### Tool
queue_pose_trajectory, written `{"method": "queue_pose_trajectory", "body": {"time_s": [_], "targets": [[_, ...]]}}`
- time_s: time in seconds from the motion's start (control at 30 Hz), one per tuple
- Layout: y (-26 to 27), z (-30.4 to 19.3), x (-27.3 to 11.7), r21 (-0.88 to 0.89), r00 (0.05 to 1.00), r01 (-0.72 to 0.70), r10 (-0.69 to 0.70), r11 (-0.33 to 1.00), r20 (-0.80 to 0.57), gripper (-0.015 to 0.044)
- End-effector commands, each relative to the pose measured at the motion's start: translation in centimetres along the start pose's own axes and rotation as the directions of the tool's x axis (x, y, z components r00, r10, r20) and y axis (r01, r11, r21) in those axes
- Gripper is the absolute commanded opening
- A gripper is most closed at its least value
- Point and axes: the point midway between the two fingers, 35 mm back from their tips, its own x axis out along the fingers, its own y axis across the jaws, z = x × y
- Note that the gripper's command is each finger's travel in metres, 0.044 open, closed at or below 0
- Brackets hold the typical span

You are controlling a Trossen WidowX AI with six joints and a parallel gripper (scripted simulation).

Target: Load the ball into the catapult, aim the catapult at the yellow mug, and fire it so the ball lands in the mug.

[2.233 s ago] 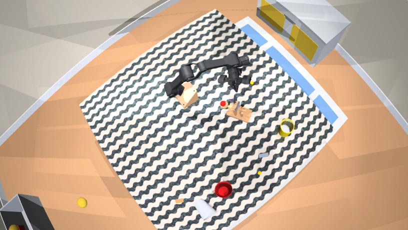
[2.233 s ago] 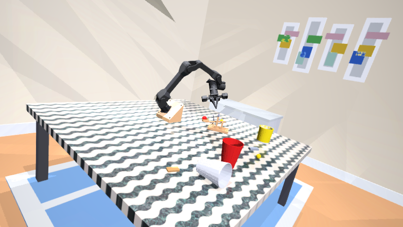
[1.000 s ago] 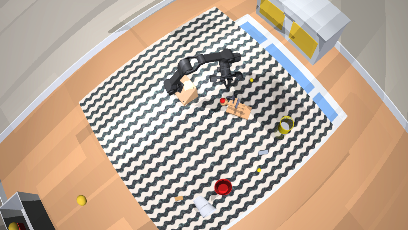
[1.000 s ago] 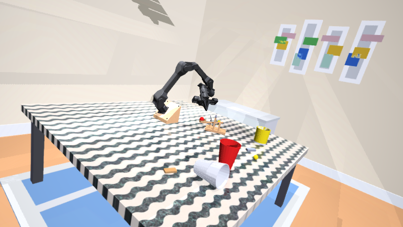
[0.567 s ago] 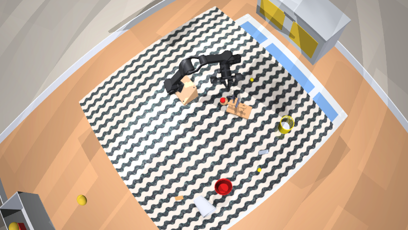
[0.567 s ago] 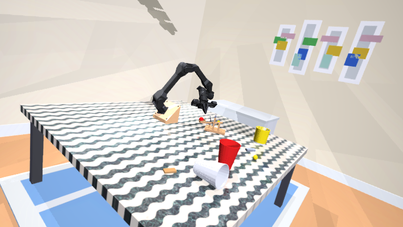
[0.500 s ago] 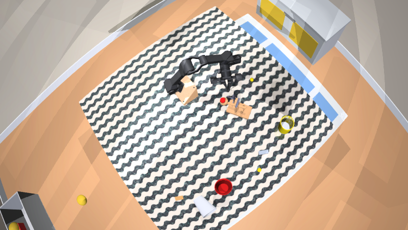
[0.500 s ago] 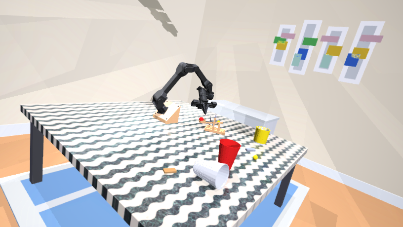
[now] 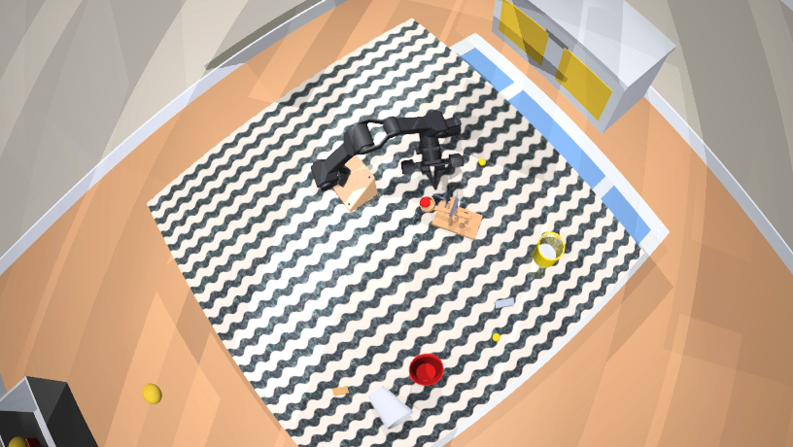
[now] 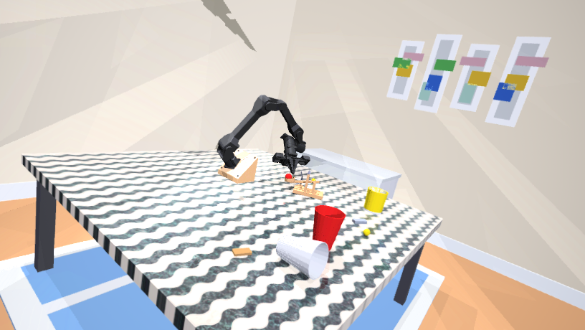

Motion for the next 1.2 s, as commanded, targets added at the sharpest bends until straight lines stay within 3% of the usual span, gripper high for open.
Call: {"method": "queue_pose_trajectory", "body": {"time_s": [0.0,0.93,1.17], "targets": [[0.2,0.7,0.8,-0.012,1.000,-0.005,0.005,1.000,-0.006,0.0000],[0.8,4.0,4.2,-0.012,1.000,-0.007,0.007,1.000,-0.008,0.0000],[-2.0,1.5,-1.8,-0.005,1.000,0.006,-0.006,1.000,0.000,0.0000]]}}
